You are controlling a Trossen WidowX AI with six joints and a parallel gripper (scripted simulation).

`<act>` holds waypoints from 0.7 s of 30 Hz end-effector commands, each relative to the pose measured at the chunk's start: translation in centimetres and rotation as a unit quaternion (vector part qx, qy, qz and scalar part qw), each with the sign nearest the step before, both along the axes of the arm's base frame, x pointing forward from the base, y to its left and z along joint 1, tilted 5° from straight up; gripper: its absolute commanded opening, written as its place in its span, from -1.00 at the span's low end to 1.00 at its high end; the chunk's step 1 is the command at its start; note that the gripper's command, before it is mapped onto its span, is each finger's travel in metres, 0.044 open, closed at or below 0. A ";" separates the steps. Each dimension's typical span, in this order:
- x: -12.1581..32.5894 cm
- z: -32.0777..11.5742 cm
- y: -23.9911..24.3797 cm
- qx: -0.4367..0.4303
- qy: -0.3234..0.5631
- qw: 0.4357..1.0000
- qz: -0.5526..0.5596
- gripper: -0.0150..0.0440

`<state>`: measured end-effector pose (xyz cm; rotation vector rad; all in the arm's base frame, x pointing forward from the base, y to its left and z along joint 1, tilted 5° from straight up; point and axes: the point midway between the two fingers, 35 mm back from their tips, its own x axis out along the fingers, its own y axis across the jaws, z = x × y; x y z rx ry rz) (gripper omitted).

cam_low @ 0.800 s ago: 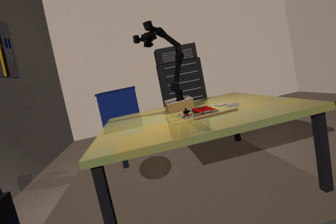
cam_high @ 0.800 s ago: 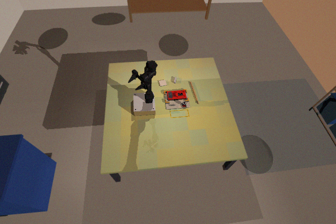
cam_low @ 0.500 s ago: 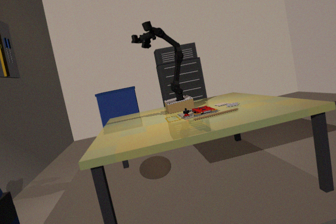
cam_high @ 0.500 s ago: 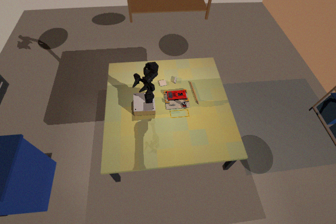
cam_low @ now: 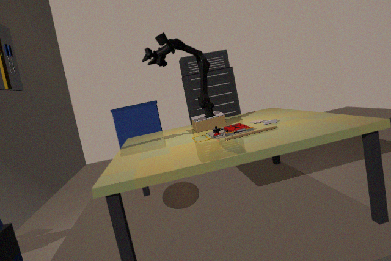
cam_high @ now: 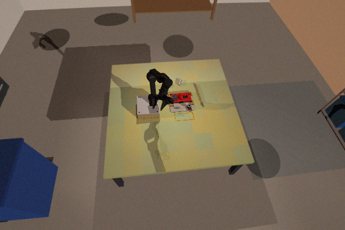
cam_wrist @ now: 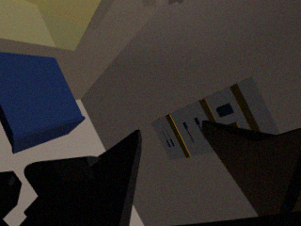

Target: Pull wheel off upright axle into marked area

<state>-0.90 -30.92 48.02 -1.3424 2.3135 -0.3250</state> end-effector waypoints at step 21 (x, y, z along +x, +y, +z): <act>24.6 -16.7 -0.1 0.161 -0.377 0.904 0.123 0.53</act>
